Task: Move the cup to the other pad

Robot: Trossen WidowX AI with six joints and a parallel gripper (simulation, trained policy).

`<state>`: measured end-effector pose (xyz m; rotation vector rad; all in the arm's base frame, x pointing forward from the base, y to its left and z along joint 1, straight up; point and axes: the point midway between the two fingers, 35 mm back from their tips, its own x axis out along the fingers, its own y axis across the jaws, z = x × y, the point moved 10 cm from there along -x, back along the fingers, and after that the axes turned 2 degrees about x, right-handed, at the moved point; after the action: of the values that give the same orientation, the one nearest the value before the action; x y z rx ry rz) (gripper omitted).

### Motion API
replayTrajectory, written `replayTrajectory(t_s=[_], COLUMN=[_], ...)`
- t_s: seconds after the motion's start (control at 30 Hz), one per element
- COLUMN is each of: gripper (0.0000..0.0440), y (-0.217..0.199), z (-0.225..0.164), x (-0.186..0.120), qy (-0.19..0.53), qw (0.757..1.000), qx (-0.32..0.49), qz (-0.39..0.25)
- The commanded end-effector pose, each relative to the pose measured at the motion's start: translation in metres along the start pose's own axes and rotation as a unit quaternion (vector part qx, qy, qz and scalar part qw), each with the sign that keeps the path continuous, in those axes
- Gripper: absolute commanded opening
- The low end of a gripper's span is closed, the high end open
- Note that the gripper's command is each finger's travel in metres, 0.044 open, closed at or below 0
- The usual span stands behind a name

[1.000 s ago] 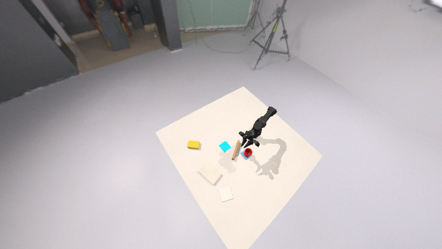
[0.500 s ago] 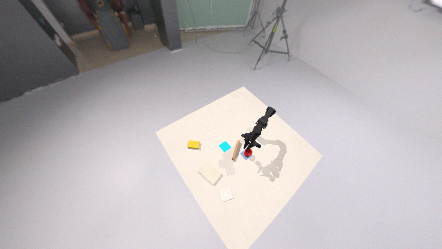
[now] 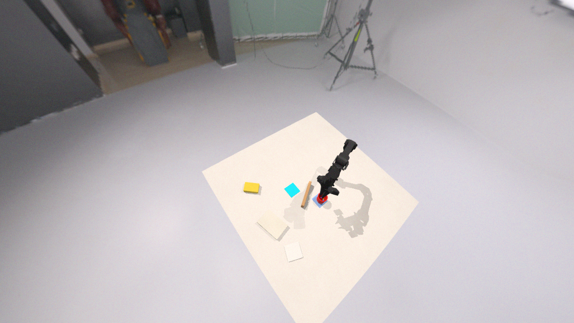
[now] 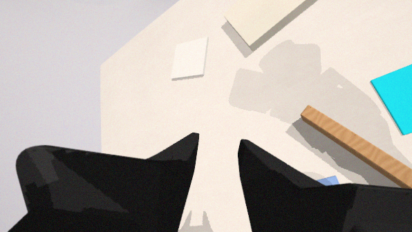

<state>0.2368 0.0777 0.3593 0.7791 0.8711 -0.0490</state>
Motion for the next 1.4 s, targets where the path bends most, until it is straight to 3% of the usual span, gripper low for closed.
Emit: replayTrajectory(t_s=[0.0,0.63,1.37], gripper=[0.0117,0.0129,0.0148], y=[0.003,0.003,-0.017], z=[-0.002,-0.015,-0.026], x=[0.002,0.021,0.039], qy=[0.017,0.093,0.147], qw=[1.0,0.982,0.937], qx=[0.017,0.086,0.123], qz=[-0.013,-0.14,-0.293])
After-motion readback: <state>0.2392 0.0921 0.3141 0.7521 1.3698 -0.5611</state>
